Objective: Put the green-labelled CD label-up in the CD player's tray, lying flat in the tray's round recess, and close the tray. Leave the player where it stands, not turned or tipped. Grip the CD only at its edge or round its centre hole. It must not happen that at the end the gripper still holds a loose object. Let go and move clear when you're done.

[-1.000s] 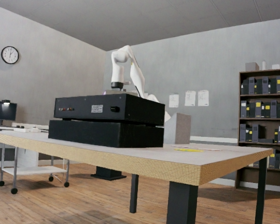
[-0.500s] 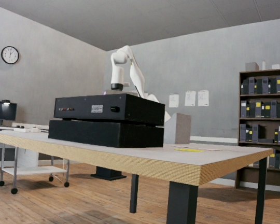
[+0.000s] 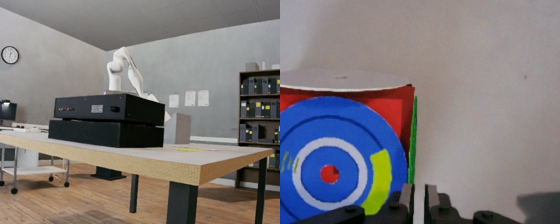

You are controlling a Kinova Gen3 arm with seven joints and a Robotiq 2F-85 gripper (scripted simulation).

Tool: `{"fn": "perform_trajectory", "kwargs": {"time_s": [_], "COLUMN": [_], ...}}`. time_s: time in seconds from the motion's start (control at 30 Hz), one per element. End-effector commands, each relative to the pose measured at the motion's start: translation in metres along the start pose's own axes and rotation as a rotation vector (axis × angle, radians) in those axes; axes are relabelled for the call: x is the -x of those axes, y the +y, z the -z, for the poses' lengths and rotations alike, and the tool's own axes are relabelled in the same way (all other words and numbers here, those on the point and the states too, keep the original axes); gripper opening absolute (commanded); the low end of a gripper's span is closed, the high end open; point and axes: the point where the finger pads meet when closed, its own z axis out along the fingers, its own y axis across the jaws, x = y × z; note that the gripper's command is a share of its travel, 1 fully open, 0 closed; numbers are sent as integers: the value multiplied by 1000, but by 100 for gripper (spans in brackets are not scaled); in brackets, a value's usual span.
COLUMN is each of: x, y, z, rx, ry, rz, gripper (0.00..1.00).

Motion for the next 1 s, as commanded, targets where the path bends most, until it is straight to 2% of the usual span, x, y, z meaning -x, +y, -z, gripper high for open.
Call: {"fn": "perform_trajectory", "kwargs": {"time_s": [0.0, 0.97], "x": [-3, -3], "y": [-7, -7], "z": [-11, -14], "rx": [5, 10], "ry": [15, 14], "rz": [-12, -12], "gripper": [16, 16]}}
